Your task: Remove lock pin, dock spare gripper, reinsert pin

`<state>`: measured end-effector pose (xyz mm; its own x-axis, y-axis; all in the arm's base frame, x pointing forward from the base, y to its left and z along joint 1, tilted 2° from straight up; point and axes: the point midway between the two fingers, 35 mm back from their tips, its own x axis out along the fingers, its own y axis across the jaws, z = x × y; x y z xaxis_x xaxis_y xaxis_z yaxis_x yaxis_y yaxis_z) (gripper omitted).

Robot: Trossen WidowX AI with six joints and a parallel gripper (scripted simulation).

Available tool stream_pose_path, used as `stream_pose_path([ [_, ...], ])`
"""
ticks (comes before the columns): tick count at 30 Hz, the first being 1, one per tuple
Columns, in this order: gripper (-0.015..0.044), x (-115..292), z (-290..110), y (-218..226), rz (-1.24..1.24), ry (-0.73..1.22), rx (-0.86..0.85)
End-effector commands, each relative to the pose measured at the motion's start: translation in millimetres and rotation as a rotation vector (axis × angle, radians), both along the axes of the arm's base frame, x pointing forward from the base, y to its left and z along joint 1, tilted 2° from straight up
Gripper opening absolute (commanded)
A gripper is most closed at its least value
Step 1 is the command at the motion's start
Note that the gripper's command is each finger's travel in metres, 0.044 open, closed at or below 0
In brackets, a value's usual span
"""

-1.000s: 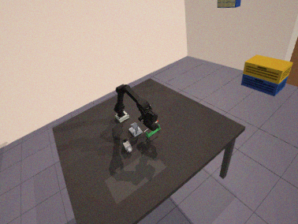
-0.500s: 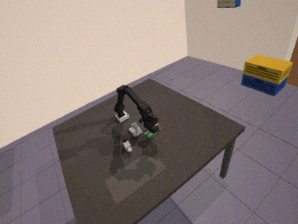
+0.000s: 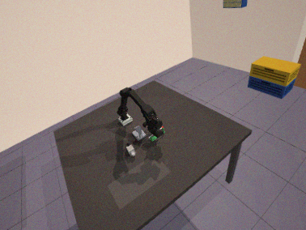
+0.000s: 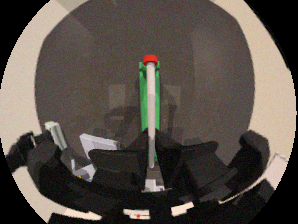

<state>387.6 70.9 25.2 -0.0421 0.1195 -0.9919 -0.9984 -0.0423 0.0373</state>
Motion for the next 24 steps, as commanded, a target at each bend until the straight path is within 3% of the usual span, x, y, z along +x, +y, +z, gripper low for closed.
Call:
stream_pose_path([
  [1,0.0,0.1,-4.9,0.2,0.003,0.002,0.0],
  [17,0.0,0.4,-2.2,0.2,0.001,-0.006,0.001],
  [24,0.0184,0.4,-2.2,0.2,0.001,-0.006,0.001],
])
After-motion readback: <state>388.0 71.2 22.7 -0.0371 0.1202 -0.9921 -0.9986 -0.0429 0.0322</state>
